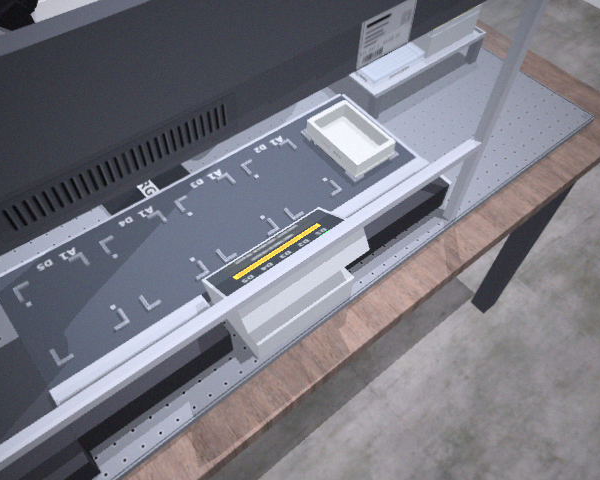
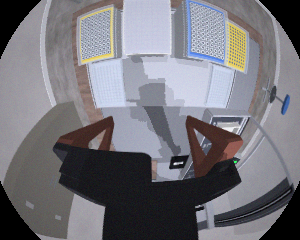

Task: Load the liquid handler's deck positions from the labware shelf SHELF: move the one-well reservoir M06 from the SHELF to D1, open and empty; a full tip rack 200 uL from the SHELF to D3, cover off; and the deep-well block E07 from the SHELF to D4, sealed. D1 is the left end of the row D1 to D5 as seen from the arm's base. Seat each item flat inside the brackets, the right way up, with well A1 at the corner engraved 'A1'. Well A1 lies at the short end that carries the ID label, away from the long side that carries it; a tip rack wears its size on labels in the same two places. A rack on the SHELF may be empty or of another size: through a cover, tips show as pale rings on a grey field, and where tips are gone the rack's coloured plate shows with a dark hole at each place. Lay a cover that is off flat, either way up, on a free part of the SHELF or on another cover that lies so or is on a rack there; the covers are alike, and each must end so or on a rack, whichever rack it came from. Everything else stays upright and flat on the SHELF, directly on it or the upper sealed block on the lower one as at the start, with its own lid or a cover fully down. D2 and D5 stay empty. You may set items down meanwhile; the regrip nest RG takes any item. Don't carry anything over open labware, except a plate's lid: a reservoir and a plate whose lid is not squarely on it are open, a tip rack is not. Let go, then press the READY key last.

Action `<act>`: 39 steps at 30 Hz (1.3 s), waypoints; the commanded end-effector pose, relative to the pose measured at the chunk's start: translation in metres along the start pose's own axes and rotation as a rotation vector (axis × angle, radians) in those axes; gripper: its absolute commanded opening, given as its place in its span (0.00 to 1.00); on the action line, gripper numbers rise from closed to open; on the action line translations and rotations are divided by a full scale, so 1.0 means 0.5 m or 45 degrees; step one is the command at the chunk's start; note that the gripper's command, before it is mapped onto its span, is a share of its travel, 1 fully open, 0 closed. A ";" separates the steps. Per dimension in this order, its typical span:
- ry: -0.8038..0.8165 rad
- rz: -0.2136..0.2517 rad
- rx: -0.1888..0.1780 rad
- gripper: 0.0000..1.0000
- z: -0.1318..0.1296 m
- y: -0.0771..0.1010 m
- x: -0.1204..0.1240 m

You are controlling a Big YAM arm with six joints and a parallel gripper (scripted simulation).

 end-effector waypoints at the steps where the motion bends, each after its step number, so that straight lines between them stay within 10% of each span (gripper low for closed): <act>1: -0.011 -0.021 0.007 1.00 -0.015 0.017 -0.053; 34: 0.014 0.015 0.010 1.00 0.019 -0.005 -0.282; 39: -0.054 -0.077 -0.002 1.00 -0.022 0.056 -0.315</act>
Point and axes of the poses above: the point where the finger pads meet when closed, its own y axis back along the fingers, its own z axis across the jaws, x = y × z, the point moved 2 cm from there along y, back along the fingers, and after that the axes turned 3 degrees about -y, right-handed, at the moved point
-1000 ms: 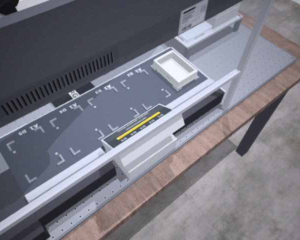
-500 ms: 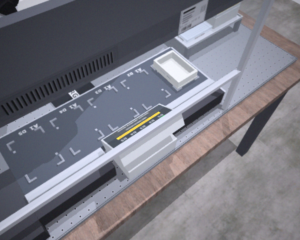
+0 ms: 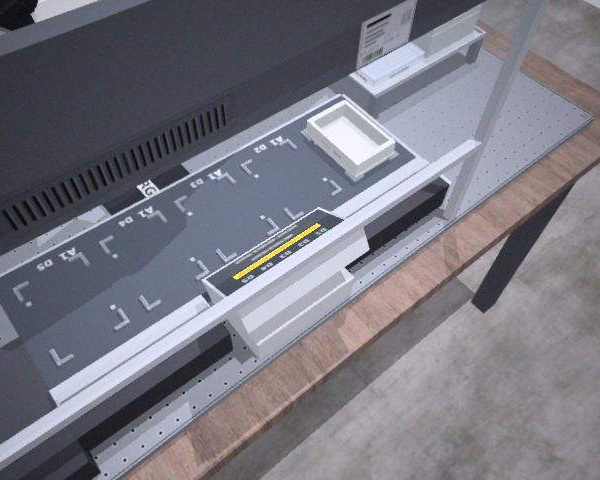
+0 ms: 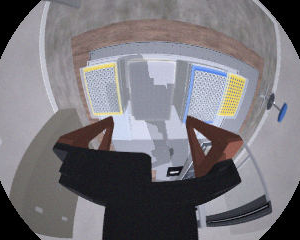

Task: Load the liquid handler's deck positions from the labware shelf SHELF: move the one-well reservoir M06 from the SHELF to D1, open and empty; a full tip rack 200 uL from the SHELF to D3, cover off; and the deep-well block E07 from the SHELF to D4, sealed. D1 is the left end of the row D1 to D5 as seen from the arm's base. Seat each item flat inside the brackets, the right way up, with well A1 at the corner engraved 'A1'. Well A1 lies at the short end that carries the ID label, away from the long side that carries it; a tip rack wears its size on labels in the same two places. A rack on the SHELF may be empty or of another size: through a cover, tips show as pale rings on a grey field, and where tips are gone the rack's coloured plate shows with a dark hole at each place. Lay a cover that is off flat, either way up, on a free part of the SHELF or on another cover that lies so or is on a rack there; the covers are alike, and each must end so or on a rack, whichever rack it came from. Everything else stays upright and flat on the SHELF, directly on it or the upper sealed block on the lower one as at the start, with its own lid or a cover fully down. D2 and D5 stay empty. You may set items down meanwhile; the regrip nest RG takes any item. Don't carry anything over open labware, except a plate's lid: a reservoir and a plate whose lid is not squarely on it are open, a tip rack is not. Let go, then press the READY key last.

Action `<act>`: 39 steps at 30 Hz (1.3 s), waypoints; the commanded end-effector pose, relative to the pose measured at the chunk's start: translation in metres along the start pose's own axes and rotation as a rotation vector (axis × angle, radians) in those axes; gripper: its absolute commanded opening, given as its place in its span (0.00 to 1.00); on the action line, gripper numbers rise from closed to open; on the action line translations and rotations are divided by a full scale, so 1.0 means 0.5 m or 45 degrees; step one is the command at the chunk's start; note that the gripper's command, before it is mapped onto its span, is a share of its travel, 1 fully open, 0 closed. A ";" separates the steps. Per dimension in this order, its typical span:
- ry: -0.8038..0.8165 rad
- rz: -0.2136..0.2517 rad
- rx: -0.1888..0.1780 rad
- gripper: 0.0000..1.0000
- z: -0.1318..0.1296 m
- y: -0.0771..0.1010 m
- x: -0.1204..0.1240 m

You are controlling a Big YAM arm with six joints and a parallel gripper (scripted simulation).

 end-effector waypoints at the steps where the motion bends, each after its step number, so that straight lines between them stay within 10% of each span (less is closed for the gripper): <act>1: -0.070 -0.097 -0.008 1.00 -0.053 0.071 -0.038; 39: -0.009 -0.022 0.004 1.00 -0.011 -0.080 -0.013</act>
Point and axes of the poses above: the point where the finger pads meet when closed, its own y axis back along the fingers, its own z axis across the jaws, x = y × z, the point moved 2 cm from there along y, back along the fingers, and after that the axes turned 3 degrees about -y, right-handed, at the moved point
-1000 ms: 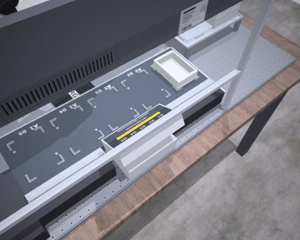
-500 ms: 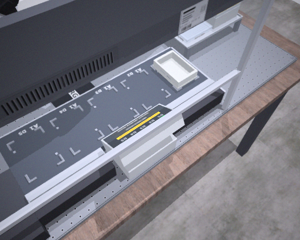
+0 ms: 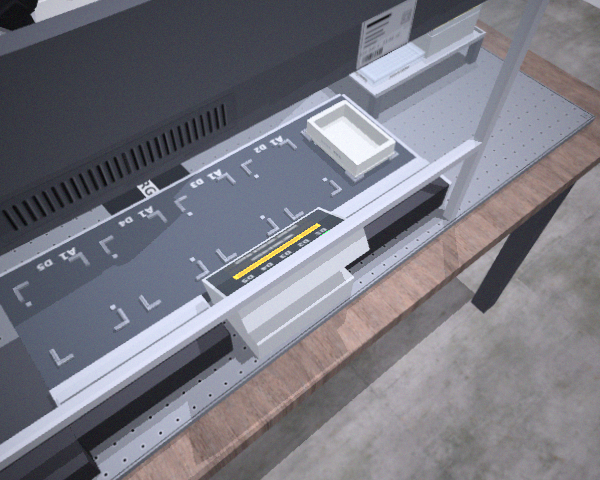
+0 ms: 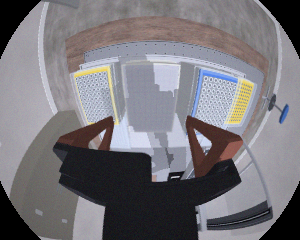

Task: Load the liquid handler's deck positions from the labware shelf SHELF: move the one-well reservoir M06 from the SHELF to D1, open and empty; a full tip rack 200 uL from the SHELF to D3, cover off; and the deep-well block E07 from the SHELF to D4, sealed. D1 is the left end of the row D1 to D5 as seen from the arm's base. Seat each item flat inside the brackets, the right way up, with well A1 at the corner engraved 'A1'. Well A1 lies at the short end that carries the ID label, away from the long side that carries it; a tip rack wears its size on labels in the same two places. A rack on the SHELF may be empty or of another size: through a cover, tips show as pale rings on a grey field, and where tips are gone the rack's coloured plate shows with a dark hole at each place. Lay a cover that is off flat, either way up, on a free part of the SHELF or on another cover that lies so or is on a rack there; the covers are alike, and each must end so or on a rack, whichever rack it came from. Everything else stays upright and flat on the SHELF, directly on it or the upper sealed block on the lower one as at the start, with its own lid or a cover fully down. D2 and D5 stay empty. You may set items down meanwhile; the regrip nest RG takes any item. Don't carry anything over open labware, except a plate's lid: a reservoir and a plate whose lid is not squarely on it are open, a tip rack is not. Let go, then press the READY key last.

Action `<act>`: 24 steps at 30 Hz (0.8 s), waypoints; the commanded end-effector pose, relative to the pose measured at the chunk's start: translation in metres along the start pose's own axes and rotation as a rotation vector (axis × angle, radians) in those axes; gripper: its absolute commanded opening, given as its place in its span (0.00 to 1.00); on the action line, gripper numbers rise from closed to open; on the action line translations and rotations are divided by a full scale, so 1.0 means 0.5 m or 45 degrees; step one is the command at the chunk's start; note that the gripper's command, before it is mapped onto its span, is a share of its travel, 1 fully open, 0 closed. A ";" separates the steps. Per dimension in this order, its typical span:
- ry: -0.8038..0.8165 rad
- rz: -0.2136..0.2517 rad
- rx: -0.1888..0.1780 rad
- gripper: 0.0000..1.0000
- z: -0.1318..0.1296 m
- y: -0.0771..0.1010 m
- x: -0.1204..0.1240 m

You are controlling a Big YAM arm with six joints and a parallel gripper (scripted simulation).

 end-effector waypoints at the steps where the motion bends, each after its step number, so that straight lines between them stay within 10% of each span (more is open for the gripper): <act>1: -0.003 -0.014 0.010 1.00 -0.006 -0.015 -0.010; 24: -0.012 -0.032 0.010 1.00 -0.013 -0.076 -0.022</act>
Point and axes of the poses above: the point where the finger pads meet when closed, its own y axis back along the fingers, its own z axis across the jaws, x = y × z, the point moved 2 cm from there along y, back along the fingers, and after that the axes turned 3 degrees about -y, right-handed, at the moved point
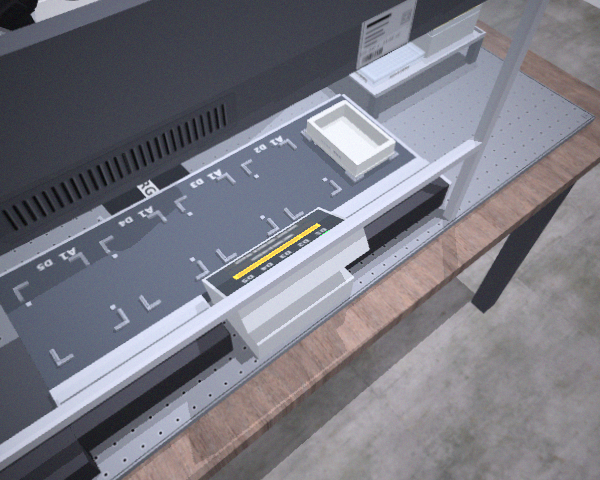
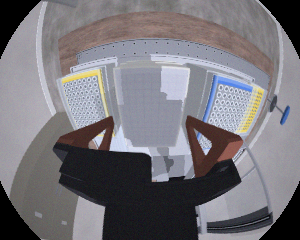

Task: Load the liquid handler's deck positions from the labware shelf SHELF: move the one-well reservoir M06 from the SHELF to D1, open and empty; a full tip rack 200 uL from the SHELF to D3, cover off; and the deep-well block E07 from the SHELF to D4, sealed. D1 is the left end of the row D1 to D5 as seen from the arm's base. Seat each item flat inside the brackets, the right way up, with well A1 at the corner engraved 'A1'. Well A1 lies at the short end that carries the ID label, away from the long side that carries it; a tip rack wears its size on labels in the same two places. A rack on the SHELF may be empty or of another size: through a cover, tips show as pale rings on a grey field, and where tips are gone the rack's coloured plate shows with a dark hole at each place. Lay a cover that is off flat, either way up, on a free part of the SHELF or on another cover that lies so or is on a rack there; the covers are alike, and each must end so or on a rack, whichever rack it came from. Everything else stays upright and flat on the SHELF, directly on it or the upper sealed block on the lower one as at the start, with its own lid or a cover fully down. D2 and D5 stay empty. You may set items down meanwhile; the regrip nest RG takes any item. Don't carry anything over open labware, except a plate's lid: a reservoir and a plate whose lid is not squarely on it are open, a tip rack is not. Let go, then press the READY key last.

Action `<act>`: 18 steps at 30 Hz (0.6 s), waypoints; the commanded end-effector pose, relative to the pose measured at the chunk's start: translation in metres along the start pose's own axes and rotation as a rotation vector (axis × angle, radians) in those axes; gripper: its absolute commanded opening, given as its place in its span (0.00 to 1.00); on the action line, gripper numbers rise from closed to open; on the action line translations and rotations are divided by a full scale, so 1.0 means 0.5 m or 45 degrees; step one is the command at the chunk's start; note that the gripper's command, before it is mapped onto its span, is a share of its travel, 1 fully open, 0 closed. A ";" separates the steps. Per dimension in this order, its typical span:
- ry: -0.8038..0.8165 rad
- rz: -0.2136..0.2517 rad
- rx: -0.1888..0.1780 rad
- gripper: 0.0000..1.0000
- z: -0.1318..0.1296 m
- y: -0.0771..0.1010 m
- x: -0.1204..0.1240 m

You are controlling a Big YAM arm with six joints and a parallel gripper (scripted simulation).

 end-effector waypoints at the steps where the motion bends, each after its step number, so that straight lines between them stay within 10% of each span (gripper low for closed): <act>1: -0.012 -0.031 0.009 1.00 -0.013 -0.003 -0.015; 18: -0.025 -0.058 0.012 1.00 -0.026 -0.028 -0.024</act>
Point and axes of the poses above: the point where the finger pads meet when closed, its own y axis back along the fingers, its own z axis across the jaws, x = y × z, the point moved 2 cm from there along y, back along the fingers, and after that the axes turned 3 degrees about -y, right-handed, at the moved point
